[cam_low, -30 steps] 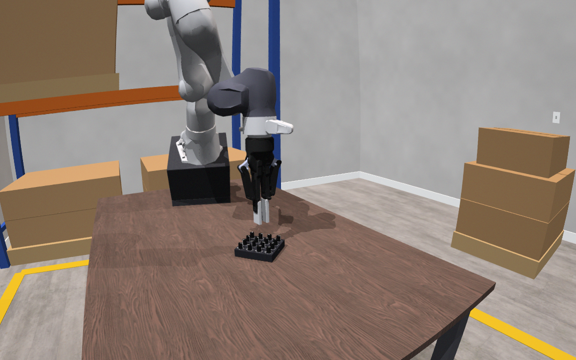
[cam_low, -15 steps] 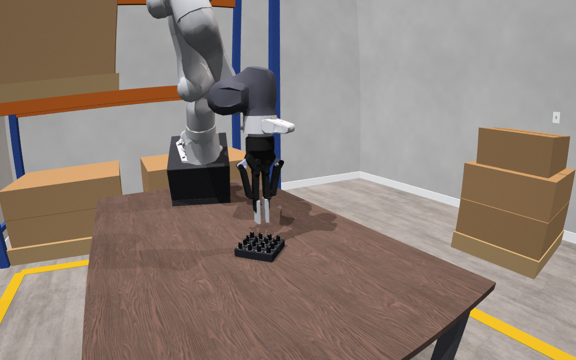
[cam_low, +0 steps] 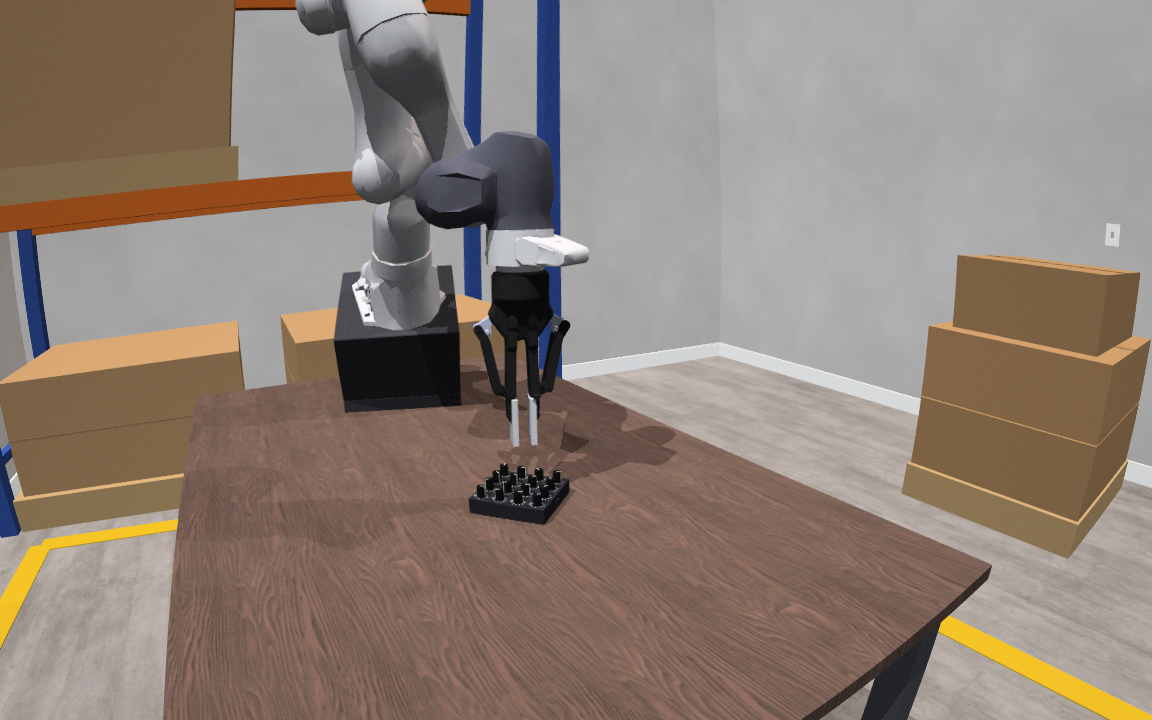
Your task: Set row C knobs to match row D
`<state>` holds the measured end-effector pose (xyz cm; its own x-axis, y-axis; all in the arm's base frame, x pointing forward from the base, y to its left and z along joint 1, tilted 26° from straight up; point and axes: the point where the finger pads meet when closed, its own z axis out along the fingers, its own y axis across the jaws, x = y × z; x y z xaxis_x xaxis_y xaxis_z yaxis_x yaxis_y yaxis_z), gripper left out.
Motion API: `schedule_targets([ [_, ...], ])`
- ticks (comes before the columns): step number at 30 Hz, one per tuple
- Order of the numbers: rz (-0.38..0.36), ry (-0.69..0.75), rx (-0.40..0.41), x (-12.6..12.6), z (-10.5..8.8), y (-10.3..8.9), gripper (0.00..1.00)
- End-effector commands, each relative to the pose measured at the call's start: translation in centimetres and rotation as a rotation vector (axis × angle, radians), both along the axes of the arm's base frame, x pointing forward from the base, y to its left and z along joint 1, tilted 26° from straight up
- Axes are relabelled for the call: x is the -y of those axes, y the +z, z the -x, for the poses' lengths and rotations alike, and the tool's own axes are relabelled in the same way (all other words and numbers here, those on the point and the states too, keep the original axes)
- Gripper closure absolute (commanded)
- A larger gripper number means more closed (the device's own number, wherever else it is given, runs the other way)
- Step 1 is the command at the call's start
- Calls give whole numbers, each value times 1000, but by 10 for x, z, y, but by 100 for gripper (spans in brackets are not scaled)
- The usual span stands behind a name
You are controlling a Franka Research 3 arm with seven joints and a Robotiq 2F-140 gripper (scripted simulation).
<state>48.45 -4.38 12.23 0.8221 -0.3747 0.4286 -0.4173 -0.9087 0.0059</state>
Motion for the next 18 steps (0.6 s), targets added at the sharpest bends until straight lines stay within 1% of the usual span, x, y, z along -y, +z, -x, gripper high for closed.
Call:
schedule_targets([
  [1,-51,-142,42,-1,1,0,88],
  [5,-63,-169,48,-1,1,0,88],
  [6,-79,-206,56,-1,1,0,88],
  [18,-151,-372,90,-1,1,2,88],
])
